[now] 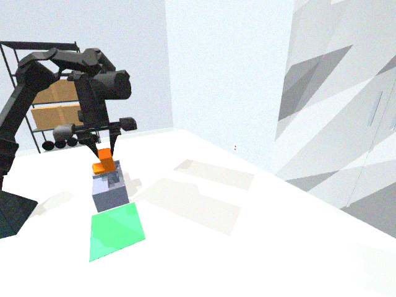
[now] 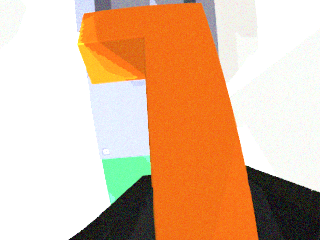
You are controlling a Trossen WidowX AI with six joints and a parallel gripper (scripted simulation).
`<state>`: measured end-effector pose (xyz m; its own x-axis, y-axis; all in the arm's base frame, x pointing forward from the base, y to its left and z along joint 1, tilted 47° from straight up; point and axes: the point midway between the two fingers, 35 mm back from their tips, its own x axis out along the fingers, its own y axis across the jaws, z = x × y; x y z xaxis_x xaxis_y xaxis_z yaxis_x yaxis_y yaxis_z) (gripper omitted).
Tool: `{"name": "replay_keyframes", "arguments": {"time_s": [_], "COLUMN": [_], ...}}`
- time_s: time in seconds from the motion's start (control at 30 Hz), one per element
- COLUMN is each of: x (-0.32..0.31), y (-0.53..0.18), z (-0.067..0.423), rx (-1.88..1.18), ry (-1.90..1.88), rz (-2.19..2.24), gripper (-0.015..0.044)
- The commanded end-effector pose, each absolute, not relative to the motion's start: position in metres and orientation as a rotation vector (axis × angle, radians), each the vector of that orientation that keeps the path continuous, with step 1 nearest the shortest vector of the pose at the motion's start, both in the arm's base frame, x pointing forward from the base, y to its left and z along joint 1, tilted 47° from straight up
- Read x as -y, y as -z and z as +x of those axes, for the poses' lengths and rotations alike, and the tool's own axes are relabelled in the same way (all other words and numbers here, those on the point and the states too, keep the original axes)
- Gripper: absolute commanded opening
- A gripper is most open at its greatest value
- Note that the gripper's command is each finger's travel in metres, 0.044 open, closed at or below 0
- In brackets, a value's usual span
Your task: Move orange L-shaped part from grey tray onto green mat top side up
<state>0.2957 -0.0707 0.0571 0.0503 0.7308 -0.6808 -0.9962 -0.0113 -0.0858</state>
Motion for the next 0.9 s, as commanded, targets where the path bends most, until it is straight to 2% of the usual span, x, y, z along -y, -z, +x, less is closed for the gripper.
{"name": "replay_keyframes", "arguments": {"time_s": [0.0, 0.87], "x": [0.083, 0.160], "y": [-0.044, 0.035], "z": [0.296, 0.293], "rx": [-0.518, -0.521], "ry": [-1.469, -1.467], "rz": [-0.665, -0.672], "gripper": [0.0000, 0.0000]}}
